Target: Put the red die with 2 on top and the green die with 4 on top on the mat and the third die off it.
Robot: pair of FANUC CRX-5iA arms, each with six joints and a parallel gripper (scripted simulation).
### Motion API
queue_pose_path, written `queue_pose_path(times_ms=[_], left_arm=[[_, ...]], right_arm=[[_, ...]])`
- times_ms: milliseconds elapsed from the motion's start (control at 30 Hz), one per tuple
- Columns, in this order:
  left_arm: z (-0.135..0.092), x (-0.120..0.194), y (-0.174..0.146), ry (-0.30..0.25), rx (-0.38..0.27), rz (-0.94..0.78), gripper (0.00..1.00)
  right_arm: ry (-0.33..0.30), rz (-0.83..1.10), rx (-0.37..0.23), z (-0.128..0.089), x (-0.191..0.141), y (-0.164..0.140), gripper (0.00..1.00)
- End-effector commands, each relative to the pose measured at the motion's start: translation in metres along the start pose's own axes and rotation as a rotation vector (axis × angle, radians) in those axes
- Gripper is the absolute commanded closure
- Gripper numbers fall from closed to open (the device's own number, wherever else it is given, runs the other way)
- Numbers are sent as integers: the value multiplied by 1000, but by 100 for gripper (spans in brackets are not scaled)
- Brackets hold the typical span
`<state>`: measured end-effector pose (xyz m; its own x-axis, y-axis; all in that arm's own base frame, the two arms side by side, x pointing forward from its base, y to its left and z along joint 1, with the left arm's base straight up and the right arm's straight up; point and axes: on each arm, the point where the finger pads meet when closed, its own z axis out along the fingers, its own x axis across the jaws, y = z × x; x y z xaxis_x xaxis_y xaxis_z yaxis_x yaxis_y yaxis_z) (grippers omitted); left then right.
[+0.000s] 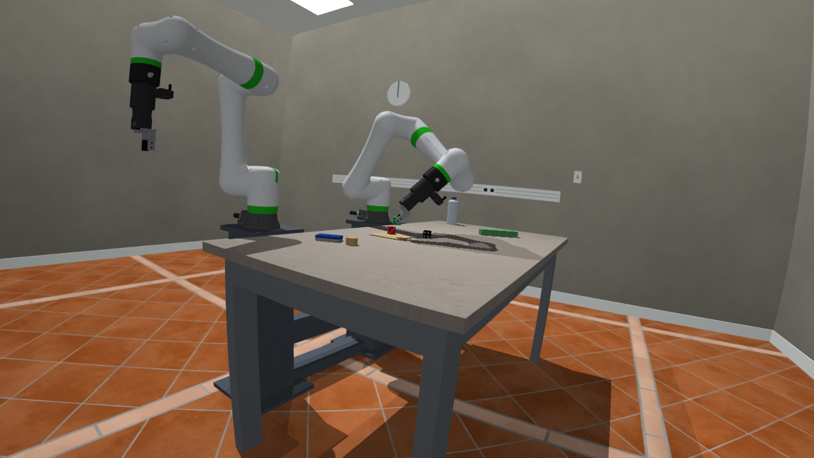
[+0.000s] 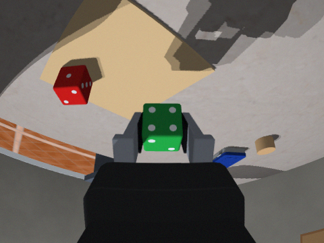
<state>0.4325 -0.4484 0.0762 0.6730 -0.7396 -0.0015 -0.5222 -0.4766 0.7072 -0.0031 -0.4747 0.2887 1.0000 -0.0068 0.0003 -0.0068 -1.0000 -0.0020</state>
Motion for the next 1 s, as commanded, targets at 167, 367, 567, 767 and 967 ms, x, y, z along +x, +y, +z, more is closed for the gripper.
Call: queue_pose_path(times_ms=[167,367,567,767,967], left_arm=[[-14,0,14,1,0,1,43],[-15,0,15,1,0,1,43],[-15,0,15,1,0,1,43],[-13,-1,16,-6,84,-1,43],[-14,0,17,-1,247,0,43]], right_arm=[[0,0,-2,-1,0,0,0],[0,0,-2,-1,0,0,0],[0,0,-2,-1,0,0,0],[0,0,-2,-1,0,0,0],[0,0,-2,-1,0,0,0]])
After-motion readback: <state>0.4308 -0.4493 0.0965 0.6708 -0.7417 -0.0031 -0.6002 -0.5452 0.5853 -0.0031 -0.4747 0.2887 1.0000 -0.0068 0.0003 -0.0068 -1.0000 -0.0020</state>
